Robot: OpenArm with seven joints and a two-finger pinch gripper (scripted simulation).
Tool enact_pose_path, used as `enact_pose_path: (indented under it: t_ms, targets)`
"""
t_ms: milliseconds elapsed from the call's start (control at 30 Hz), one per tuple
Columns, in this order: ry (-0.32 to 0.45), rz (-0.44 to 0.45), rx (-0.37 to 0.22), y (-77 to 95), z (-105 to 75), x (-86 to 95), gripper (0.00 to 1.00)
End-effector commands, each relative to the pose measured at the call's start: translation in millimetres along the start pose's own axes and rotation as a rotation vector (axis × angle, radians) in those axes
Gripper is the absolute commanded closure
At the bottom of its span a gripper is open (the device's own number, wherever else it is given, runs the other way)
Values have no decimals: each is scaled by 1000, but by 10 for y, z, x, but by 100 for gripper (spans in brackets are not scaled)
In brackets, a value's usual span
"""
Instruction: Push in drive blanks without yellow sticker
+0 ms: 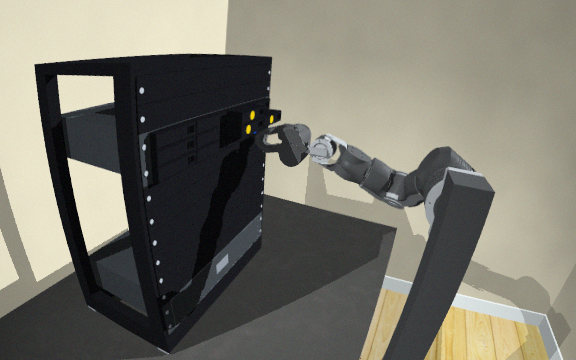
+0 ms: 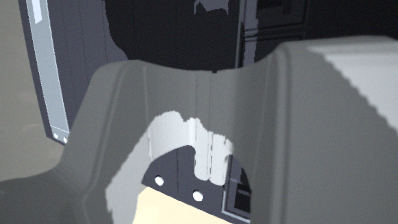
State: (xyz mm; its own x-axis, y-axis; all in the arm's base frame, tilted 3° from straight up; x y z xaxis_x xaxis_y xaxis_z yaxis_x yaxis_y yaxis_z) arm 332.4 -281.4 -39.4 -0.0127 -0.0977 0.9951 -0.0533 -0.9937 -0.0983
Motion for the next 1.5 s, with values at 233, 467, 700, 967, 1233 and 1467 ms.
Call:
enact_pose_path:
  t_ms: [233,467,700,967,1233,1467]
  targets:
    - [5,5,-5,8,-180,14,100]
    - [4,5,-5,7,-316,12,100]
    - [-2,5,-5,6,-501,-6,100]
    - [-2,5,-5,4,-647,-6,100]
    - [-2,5,-4,0,-771,-5,100]
    - [8,5,-6,4,-893,21,100]
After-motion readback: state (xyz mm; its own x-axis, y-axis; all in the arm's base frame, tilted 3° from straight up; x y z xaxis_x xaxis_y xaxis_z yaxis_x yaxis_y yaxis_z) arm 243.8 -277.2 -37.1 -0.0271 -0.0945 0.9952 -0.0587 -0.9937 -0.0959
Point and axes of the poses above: the point where the finger pads meet when closed, its own z axis out along the fingers, its own x axis across the jaws, y = z × x, the point moved 10 cm from there along -z, back along the fingers, and after that the axes turned 3 degrees about z, right-handed, at the moved point
